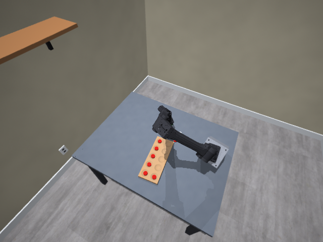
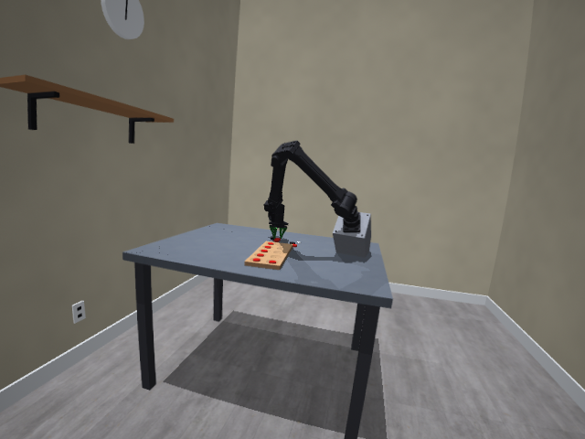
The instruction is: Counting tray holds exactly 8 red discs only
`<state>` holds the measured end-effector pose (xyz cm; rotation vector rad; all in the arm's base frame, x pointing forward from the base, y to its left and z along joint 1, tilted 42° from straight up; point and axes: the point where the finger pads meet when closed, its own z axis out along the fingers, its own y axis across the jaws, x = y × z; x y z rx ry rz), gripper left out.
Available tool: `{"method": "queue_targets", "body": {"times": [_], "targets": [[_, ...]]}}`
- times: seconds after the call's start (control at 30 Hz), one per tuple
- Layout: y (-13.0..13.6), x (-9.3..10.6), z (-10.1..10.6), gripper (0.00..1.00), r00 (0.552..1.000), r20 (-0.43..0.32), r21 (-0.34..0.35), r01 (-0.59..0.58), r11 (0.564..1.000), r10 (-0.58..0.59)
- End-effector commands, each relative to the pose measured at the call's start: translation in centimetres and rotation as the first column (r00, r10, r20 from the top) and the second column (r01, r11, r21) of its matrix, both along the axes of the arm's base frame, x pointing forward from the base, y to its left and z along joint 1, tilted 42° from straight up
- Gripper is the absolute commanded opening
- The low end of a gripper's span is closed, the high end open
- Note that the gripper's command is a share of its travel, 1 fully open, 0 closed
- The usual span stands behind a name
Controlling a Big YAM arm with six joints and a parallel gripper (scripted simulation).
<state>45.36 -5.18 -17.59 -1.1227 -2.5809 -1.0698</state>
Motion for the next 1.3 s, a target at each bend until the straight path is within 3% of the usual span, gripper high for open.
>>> {"method": "queue_targets", "body": {"times": [0.0,1.27], "targets": [[0.75,-0.06,-0.74,0.46,1.000,-0.004,0.003,-0.005,1.000,0.005],[1.07,0.04,-1.10,0.46,1.000,-0.003,0.003,-0.006,1.000,0.006]]}}
